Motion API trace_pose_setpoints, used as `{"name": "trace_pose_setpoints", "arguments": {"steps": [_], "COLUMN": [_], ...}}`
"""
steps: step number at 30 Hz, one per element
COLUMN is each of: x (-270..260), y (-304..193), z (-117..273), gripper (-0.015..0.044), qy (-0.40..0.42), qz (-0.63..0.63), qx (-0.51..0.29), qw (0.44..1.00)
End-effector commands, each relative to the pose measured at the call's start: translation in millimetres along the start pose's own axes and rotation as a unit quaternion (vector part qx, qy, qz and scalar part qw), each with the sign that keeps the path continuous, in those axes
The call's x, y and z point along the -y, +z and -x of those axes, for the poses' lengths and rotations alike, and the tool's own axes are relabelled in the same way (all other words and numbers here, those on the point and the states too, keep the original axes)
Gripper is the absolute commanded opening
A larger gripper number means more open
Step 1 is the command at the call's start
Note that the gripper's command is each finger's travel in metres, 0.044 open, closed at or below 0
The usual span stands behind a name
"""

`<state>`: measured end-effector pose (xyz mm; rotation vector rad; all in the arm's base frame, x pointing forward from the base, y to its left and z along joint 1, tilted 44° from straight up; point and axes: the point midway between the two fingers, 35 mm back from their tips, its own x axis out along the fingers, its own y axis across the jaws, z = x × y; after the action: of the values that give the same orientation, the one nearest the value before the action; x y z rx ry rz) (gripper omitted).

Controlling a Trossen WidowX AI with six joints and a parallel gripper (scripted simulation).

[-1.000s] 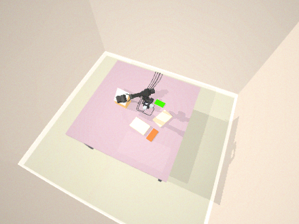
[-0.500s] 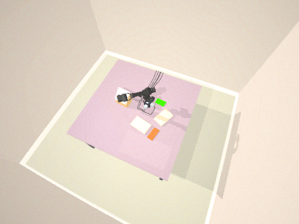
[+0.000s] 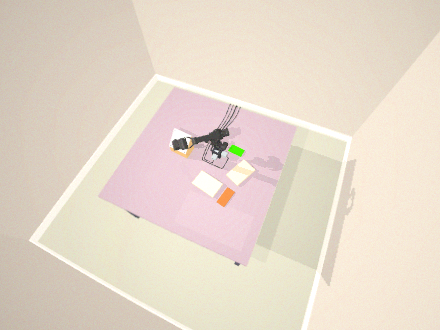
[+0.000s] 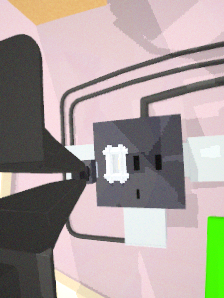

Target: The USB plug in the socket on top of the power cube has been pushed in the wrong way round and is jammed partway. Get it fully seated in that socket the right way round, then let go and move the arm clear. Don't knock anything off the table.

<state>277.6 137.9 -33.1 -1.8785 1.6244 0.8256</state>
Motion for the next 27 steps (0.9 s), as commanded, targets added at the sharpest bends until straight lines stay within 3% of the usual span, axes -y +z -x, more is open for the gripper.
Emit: {"name": "trace_pose_setpoints", "arguments": {"steps": [1, 27], "x": [-1.3, -1.5], "y": [0.4, 1.6], "z": [-1.0, -4.1], "gripper": [0.0000, 0.0000], "qy": [0.002, 0.002], "qz": [0.002, -0.001], "qx": [0.003, 0.012], "qw": [1.000, 1.000]}}
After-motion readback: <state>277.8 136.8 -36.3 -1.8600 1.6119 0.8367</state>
